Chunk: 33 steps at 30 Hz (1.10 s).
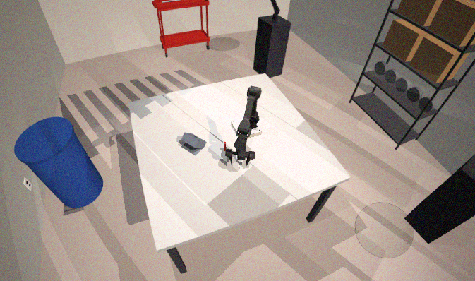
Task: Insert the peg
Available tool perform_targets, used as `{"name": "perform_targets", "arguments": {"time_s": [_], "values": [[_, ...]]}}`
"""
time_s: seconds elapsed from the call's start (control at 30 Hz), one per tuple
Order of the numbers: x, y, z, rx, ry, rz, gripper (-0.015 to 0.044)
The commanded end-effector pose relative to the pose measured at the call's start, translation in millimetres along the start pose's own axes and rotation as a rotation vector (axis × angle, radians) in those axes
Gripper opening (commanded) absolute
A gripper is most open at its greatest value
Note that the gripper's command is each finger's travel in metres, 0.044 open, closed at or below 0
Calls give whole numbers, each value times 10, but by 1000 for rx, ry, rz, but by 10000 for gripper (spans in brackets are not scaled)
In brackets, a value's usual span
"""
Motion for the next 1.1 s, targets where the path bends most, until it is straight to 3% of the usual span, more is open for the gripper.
{"name": "perform_targets", "arguments": {"time_s": [0.0,1.07], "values": [[-73,12,-63,8,-12,-67,440],[-599,-255,-408,205,57,-678,440]]}}
Point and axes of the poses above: the point midway between the two fingers, 35 mm back from their tips, its own z axis out along the fingers, its own x axis across the jaws, y = z × x, the point moved 9 cm from there along -z, back along the fingers, and after that the axes turned 3 degrees about -z, right-handed, at the moved point
